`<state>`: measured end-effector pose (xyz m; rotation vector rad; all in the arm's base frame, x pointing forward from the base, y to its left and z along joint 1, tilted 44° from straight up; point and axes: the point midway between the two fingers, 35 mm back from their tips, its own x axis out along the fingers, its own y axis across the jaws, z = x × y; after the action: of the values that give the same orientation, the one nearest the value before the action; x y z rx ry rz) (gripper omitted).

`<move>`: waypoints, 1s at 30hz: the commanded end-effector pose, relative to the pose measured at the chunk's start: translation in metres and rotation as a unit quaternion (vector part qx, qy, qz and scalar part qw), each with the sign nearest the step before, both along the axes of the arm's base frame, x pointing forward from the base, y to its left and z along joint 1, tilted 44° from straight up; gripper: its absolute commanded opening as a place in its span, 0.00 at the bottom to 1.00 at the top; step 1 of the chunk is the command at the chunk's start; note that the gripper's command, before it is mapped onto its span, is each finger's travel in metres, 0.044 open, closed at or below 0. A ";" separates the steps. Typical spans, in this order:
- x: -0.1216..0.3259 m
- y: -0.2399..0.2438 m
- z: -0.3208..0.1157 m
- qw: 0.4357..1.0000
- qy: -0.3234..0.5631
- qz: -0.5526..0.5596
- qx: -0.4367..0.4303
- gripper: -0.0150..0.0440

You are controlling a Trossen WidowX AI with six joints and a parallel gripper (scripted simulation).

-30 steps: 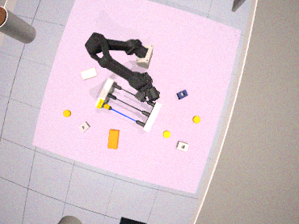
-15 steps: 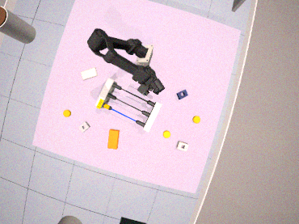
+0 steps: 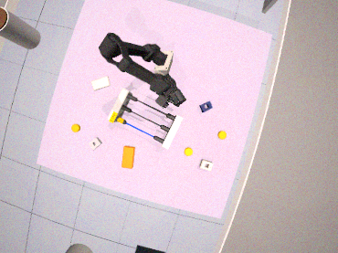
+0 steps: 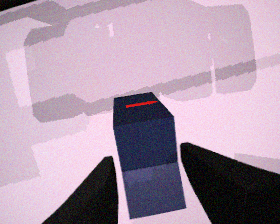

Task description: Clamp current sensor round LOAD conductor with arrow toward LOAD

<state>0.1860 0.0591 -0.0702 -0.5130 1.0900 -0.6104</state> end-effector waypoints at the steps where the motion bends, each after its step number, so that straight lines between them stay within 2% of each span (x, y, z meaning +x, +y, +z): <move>1: 0.000 0.000 0.000 1.000 0.000 0.000 0.000 0.70; 2: 0.000 0.000 0.000 1.000 0.000 0.000 0.000 0.73; 7: -0.001 0.002 0.001 1.000 0.000 0.000 0.000 0.73; 12: -0.021 0.036 0.036 1.000 0.005 0.000 -0.003 0.73; 15: -0.022 0.038 0.037 1.000 0.005 0.000 -0.003 0.73; 16: -0.022 0.038 0.037 1.000 0.011 0.004 -0.006 0.78; 19: -0.019 0.038 0.038 0.993 0.092 0.059 -0.035 0.80; 23: -0.015 0.039 0.039 0.958 0.230 0.156 -0.076 0.80; 30: -0.006 0.039 0.040 0.824 0.447 0.327 -0.120 0.80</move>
<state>0.1711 0.0956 -0.0319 -1.0693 1.4069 -0.2283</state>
